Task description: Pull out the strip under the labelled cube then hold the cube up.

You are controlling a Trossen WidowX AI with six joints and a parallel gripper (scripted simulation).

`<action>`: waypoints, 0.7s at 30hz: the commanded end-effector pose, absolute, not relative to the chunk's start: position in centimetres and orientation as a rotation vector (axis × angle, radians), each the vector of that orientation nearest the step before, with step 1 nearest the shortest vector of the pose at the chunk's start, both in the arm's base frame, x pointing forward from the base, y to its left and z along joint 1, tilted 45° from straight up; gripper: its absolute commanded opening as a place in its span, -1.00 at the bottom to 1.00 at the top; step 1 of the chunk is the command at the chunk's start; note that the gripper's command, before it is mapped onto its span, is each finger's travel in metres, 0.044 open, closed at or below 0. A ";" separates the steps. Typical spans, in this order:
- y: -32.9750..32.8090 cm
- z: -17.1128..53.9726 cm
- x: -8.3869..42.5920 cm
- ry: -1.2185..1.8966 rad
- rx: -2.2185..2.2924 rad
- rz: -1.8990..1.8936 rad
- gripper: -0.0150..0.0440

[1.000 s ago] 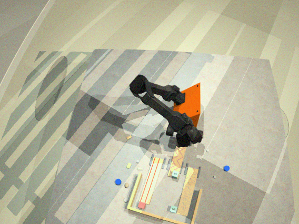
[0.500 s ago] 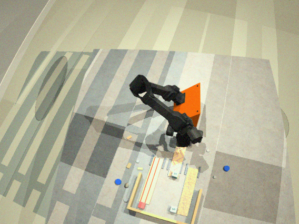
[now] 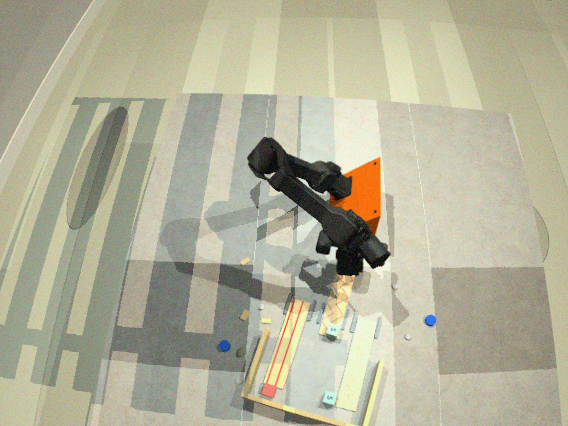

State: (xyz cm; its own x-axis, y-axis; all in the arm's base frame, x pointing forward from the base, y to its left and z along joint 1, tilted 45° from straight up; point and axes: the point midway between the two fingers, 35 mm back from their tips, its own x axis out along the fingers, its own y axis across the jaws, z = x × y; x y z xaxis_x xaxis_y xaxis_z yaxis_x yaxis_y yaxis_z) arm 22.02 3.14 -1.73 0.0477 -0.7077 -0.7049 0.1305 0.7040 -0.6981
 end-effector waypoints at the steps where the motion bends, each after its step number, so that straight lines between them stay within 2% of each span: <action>1: 3.8 -1.0 22.1 1.389 -0.514 -0.687 -0.49; 17: 3.5 -0.1 27.5 1.345 -0.436 -0.753 0.93; 18: 3.5 0.0 27.8 1.345 -0.436 -0.753 1.00; 21: 3.5 0.2 28.7 1.345 -0.436 -0.753 1.00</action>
State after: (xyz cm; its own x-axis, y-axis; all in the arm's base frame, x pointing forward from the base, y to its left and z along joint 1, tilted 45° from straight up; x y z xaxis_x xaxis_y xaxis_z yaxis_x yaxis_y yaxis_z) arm 27.49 3.45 -0.16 0.0415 -0.7033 -0.7097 0.2346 0.6973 -0.6773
